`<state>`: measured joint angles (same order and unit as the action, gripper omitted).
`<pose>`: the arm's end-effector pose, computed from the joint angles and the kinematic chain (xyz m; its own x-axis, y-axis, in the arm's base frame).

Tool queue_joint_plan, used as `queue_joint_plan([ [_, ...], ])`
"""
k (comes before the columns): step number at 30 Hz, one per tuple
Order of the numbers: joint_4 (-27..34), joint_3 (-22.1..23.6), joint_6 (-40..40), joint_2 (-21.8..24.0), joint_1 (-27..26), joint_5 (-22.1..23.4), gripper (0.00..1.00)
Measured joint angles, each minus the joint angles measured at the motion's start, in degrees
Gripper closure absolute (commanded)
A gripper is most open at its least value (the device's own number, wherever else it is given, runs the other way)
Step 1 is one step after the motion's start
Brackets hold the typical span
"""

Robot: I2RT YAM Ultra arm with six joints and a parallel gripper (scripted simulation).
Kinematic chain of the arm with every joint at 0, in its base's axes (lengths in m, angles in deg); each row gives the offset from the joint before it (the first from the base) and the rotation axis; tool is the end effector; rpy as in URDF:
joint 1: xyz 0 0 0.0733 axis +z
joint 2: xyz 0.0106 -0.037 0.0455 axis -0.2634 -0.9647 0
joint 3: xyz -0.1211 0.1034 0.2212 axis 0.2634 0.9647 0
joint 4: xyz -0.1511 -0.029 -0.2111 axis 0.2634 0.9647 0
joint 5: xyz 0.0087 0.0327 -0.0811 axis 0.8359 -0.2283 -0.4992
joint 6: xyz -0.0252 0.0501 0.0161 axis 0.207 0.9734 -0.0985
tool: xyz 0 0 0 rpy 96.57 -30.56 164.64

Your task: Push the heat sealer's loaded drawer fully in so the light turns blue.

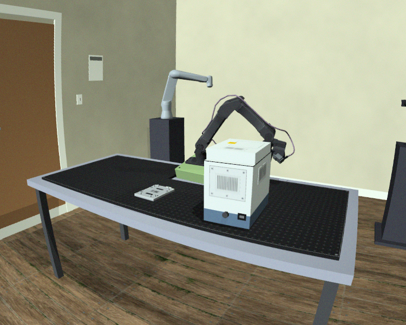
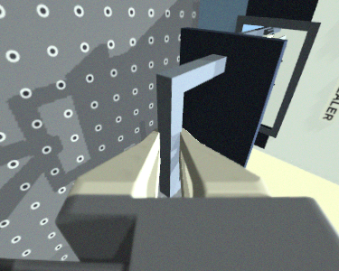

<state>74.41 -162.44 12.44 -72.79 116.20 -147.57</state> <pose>-0.0352 0.3763 0.0967 0.0915 -0.9945 0.0507 -0.4171 -0.0845 -0.9049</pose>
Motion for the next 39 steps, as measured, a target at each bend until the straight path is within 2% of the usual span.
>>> queue_joint_plan([
  [12,-1.73,0.79,-1.68,0.81,-0.70,0.07,1.00],
  [39,-13.60,4.83,-15.04,5.16,-6.73,-0.42,1.00],
])
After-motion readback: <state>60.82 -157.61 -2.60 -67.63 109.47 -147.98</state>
